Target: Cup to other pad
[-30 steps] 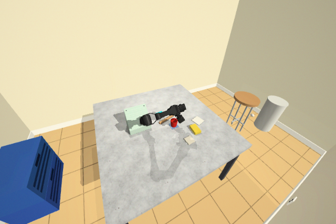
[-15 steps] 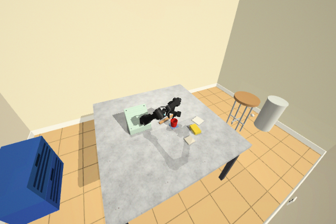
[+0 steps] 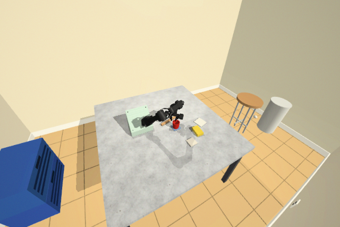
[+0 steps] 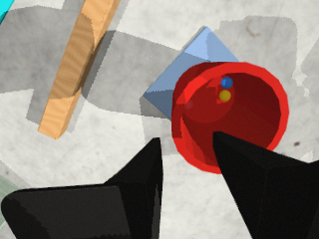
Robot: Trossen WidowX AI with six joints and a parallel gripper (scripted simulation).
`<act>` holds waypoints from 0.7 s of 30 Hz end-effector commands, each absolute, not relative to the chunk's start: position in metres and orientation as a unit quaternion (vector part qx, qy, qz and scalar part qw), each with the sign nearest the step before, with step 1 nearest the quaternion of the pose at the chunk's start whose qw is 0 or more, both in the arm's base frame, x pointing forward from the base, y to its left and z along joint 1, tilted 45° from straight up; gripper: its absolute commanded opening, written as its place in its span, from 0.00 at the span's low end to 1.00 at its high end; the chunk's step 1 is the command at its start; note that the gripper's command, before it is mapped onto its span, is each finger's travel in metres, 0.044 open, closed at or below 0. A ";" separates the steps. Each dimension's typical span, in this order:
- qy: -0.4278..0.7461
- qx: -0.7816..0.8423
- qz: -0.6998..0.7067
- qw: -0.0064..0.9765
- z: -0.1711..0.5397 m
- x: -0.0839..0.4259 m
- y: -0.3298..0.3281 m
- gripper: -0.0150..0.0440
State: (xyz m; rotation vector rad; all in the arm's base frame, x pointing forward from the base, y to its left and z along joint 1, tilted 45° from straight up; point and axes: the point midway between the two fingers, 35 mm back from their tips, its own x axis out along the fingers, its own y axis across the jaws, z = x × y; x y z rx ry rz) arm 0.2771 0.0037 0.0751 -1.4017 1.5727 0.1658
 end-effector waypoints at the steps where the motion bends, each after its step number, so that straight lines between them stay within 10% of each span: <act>1: 0.649 -0.580 0.069 0.487 0.070 0.277 -0.001 0.50; 21: 0.649 -0.581 0.068 0.486 0.047 0.281 -0.024 0.50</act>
